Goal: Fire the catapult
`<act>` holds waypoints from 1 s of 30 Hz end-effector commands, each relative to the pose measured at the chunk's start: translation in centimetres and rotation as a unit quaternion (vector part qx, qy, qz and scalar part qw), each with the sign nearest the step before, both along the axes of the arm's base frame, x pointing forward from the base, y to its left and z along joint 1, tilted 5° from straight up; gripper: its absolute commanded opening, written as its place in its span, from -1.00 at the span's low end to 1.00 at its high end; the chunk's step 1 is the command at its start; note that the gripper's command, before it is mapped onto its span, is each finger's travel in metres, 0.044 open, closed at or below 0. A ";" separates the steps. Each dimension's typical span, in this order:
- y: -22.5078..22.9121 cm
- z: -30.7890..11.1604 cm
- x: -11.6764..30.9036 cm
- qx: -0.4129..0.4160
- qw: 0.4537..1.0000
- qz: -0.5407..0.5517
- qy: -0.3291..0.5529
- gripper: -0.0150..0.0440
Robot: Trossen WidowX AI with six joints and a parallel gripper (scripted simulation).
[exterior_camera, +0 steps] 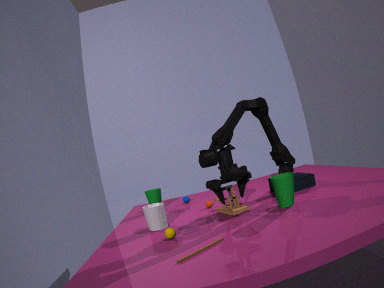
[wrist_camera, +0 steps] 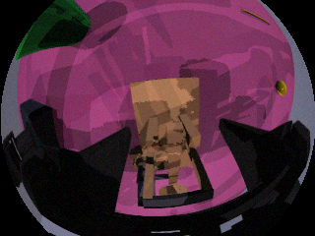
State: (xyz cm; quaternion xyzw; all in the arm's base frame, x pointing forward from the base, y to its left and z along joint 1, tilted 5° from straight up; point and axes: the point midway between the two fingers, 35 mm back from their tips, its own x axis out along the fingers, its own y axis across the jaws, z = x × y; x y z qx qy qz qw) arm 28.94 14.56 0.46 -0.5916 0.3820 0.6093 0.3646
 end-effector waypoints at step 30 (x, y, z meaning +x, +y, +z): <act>-0.2 -1.9 -0.4 -0.002 1.000 0.000 0.005 0.09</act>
